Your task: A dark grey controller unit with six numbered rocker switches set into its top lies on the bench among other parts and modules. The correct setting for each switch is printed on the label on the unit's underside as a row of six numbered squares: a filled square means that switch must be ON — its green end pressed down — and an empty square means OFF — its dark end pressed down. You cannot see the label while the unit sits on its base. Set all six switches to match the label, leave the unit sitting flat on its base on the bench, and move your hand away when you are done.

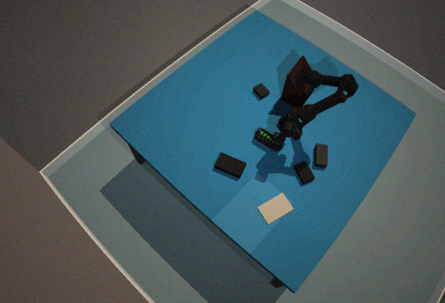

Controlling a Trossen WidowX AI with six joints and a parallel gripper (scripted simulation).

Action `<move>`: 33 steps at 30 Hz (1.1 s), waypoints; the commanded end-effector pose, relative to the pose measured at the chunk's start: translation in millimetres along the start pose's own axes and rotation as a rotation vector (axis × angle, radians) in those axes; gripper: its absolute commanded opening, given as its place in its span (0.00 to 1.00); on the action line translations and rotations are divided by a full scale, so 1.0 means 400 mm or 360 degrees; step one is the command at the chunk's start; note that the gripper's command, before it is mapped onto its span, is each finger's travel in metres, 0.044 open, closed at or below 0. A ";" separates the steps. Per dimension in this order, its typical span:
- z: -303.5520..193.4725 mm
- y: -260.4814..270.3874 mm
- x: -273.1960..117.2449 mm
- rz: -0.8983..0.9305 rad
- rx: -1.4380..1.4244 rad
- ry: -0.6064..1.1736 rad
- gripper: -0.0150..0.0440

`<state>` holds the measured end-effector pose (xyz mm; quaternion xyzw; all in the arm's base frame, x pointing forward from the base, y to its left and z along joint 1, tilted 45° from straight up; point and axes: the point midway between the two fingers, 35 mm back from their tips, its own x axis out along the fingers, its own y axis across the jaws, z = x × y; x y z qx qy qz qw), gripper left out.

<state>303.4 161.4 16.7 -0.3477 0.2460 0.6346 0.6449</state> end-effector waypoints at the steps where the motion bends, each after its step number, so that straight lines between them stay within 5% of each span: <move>1: 0.004 -0.041 -0.023 0.0107 -0.0018 0.0069 0.88; 4: 0.011 -0.063 -0.041 0.0196 -0.0028 0.0107 1.00; 33: 0.023 -0.062 0.036 0.0241 -0.0034 0.0125 1.00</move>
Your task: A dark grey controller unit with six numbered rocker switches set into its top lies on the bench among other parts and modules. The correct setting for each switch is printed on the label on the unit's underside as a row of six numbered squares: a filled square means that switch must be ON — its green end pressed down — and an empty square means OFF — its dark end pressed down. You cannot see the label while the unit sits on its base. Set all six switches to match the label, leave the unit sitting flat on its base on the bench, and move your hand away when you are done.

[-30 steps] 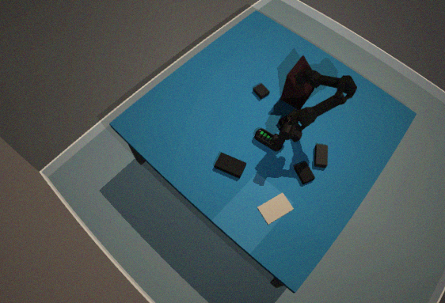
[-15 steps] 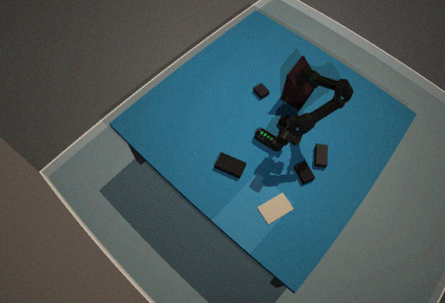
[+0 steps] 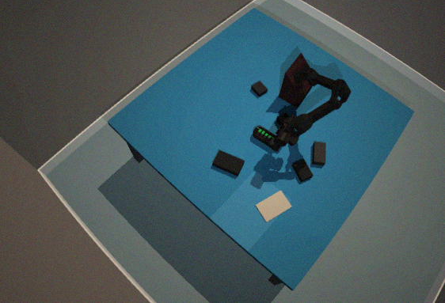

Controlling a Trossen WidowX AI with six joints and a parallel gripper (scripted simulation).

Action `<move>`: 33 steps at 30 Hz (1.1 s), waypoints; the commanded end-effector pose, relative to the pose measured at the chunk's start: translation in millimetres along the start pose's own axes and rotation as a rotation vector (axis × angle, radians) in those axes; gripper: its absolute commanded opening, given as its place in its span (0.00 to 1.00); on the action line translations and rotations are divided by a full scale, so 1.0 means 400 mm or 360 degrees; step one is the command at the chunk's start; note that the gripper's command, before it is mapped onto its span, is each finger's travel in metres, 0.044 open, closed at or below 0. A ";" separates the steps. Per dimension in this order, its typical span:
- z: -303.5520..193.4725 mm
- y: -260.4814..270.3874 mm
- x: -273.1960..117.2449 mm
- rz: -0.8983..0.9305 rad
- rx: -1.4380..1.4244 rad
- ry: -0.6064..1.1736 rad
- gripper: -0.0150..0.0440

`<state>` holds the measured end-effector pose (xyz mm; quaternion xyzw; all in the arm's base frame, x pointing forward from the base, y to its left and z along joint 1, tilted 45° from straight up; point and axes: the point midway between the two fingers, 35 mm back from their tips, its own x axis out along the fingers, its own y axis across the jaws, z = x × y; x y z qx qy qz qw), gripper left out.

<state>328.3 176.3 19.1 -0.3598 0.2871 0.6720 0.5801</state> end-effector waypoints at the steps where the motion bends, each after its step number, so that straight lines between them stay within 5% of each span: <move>1: 0.001 0.000 0.016 -0.0003 0.0010 0.0006 1.00; 17: 0.012 0.004 0.073 -0.0002 0.0010 0.0001 1.00; 21: 0.012 0.004 0.073 -0.0002 0.0010 0.0001 0.82; 33: 0.012 0.004 0.073 -0.0002 0.0010 0.0001 0.81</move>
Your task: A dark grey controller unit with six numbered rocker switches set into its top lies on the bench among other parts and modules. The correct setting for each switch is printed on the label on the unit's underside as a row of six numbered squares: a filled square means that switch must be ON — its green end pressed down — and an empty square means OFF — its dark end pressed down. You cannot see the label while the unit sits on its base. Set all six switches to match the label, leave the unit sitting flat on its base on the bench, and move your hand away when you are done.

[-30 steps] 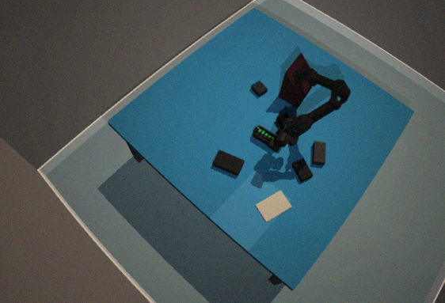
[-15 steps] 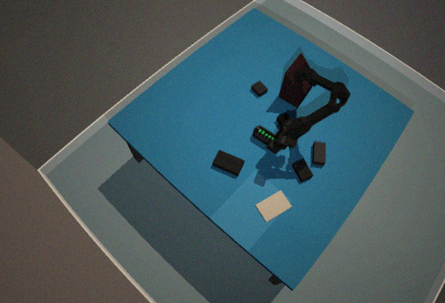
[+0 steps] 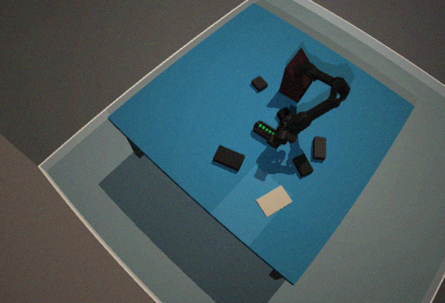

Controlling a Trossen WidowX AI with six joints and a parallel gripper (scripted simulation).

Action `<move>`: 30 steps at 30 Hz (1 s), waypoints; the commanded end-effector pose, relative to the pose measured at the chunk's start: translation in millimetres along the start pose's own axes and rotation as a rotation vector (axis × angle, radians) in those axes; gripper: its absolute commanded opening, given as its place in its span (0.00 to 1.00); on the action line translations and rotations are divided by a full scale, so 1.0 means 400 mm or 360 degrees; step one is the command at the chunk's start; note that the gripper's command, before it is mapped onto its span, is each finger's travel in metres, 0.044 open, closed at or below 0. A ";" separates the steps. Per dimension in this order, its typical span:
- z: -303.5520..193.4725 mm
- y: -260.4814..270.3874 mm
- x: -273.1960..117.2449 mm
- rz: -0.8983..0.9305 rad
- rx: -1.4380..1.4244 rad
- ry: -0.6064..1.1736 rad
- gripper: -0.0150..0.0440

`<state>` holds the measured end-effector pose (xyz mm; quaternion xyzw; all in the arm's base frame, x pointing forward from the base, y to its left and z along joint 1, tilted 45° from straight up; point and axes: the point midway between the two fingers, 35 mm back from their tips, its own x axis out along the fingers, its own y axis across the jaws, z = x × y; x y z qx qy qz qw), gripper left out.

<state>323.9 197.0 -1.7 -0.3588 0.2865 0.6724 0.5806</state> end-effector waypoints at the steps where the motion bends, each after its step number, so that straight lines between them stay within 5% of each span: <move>1: -0.001 0.000 0.000 -0.0002 0.0009 0.0005 0.81; 30: -0.026 0.000 -0.036 -0.0002 0.0009 -0.0028 0.82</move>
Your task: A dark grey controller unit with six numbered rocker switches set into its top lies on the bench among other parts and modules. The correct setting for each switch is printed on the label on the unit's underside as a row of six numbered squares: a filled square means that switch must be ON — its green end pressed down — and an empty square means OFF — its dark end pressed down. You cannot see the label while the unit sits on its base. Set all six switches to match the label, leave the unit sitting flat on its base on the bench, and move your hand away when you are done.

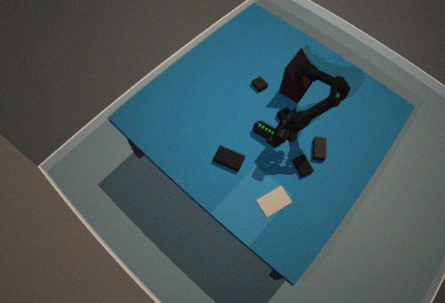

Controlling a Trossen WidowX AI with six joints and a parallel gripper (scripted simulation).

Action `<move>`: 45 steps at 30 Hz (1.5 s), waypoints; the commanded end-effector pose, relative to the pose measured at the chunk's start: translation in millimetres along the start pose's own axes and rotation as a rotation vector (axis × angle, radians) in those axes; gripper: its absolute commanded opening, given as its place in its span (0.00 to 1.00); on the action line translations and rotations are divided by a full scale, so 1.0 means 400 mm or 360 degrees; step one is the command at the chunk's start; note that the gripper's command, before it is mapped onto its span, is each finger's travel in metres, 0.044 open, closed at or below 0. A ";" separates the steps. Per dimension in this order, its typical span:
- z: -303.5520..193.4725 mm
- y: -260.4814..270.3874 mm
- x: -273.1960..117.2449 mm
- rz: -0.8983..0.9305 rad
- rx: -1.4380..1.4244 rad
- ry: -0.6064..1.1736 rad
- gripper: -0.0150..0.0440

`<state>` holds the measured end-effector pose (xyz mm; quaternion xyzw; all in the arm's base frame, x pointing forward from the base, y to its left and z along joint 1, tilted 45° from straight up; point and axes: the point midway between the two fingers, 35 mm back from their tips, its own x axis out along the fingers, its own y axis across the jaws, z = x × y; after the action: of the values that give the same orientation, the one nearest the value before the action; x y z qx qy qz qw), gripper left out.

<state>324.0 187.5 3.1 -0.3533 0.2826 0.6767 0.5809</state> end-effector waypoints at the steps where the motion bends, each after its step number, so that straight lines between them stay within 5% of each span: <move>1: -0.015 -0.003 -0.015 -0.0010 0.0011 -0.0007 0.82; 45: -0.080 -0.003 -0.080 -0.0011 0.0010 -0.0146 0.82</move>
<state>329.5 151.1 9.3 -0.3215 0.2567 0.6925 0.5927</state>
